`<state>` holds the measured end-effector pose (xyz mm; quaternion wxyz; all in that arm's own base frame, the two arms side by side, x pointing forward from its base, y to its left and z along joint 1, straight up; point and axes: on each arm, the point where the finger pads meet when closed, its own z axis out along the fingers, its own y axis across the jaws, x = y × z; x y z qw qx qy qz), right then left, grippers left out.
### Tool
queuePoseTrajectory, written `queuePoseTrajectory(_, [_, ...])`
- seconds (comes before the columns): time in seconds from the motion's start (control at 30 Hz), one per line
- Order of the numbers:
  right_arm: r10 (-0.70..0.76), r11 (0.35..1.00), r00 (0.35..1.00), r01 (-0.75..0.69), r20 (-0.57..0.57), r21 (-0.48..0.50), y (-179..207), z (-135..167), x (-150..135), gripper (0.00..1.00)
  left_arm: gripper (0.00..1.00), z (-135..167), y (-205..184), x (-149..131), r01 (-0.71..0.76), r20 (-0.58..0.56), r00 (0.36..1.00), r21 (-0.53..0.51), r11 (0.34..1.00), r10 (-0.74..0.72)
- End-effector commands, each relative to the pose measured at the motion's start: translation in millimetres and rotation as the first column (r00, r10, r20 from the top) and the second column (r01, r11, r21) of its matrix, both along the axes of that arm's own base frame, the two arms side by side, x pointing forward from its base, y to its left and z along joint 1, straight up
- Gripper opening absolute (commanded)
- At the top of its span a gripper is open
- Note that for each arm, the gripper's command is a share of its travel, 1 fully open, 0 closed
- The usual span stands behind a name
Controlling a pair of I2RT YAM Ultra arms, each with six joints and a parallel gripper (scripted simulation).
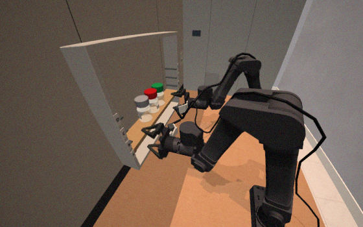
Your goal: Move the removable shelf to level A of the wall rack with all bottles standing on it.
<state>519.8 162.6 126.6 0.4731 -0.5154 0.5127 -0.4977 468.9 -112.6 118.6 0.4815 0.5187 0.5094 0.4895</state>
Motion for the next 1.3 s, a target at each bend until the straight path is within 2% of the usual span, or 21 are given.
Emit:
queuePoseTrajectory(0.0, [-0.006, 1.0, 0.998, 0.005, 0.058, 0.027, 1.4, 25.5, -6.3, 1.0, 1.0, 21.9, -1.0, -5.6, -0.006, 0.057, 0.998, -0.017, 1.0, 0.007])
queuePoseTrajectory(1.27, [-0.006, 1.0, 0.998, 0.005, 0.058, 0.027, 2.6, 25.5, -49.4, 1.0, 1.0, 21.9, -1.2, -48.7, -0.006, 0.057, 0.998, -0.017, 1.0, 0.007])
